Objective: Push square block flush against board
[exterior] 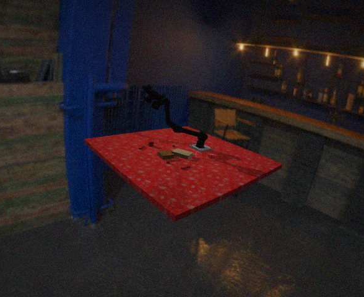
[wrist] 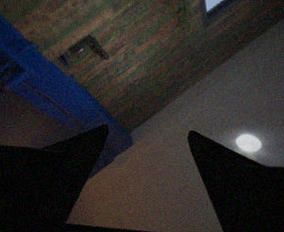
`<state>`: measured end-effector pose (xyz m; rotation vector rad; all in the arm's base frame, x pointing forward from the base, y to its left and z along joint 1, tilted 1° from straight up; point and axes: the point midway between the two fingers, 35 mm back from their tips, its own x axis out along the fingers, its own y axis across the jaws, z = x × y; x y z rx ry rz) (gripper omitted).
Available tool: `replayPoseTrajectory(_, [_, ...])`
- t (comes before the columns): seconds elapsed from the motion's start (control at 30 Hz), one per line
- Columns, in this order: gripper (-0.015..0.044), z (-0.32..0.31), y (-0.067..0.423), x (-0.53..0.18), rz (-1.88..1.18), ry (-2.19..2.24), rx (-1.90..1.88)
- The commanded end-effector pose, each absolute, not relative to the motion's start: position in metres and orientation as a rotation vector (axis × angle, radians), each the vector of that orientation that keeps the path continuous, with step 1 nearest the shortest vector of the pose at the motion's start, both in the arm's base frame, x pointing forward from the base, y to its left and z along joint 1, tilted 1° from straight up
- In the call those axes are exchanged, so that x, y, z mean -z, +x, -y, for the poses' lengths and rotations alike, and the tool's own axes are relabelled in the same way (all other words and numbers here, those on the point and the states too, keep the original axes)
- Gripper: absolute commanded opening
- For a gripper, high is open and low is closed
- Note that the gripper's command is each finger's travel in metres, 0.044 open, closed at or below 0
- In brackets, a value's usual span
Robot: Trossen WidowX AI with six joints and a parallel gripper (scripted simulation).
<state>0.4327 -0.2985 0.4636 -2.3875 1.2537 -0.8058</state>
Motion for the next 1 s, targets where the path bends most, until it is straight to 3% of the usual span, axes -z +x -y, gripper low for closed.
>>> replayPoseTrajectory(0.0, [0.0374, 0.299, 0.433, -0.464, -1.254, -2.388, 0.806])
replayPoseTrajectory(0.13, [0.0269, 0.300, 0.418, -0.479, -1.256, -2.376, 0.865])
replayPoseTrajectory(0.47, [0.0006, 0.288, 0.314, -0.574, -1.238, -2.320, 1.249])
replayPoseTrajectory(0.7, [0.0000, 0.278, 0.237, -0.623, -1.229, -2.231, 1.540])
replayPoseTrajectory(0.97, [0.0000, 0.253, 0.188, -0.648, -1.128, -2.204, 1.733])
